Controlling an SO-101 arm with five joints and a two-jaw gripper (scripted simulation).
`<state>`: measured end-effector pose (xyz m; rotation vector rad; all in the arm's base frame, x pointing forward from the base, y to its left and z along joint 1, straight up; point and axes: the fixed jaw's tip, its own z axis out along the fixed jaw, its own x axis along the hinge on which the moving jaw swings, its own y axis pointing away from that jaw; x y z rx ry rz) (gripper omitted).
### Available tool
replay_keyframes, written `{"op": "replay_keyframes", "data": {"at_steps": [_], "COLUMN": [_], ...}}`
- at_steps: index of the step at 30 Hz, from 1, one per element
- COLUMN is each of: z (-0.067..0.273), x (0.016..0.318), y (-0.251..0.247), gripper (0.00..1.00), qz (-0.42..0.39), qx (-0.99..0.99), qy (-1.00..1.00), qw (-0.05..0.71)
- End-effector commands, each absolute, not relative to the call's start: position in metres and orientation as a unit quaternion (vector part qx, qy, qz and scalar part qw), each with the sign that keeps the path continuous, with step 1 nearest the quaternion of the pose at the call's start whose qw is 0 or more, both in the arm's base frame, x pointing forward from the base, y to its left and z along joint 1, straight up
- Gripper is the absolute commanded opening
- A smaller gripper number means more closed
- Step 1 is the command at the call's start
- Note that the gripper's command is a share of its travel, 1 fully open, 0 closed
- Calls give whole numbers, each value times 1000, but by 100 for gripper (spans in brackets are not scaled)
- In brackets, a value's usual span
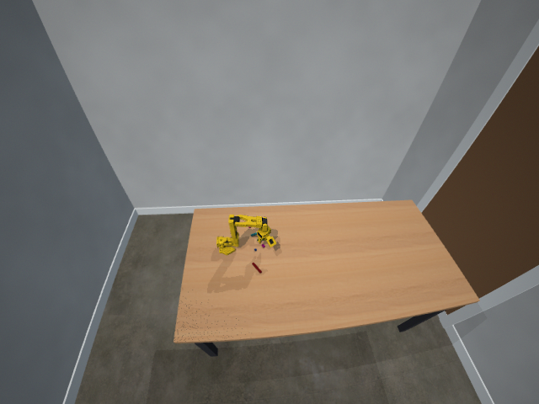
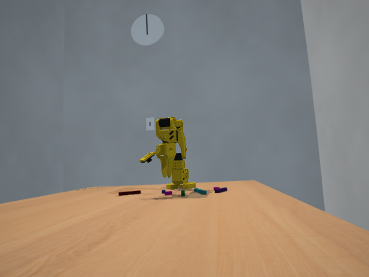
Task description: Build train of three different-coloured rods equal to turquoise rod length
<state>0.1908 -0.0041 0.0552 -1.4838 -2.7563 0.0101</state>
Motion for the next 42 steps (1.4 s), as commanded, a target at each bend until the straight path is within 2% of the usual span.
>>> {"op": "replay_keyframes", "data": {"at_steps": [1,17,42], "z": [70,61,21], "x": [200,202,204], "y": [-3,-3,-3], "gripper": [19,19,19], "qz": [-15,-15,-15], "qx": [-474,-474,-474], "qy": [-880,-880,-880], "qw": [-32,-32,-32]}}
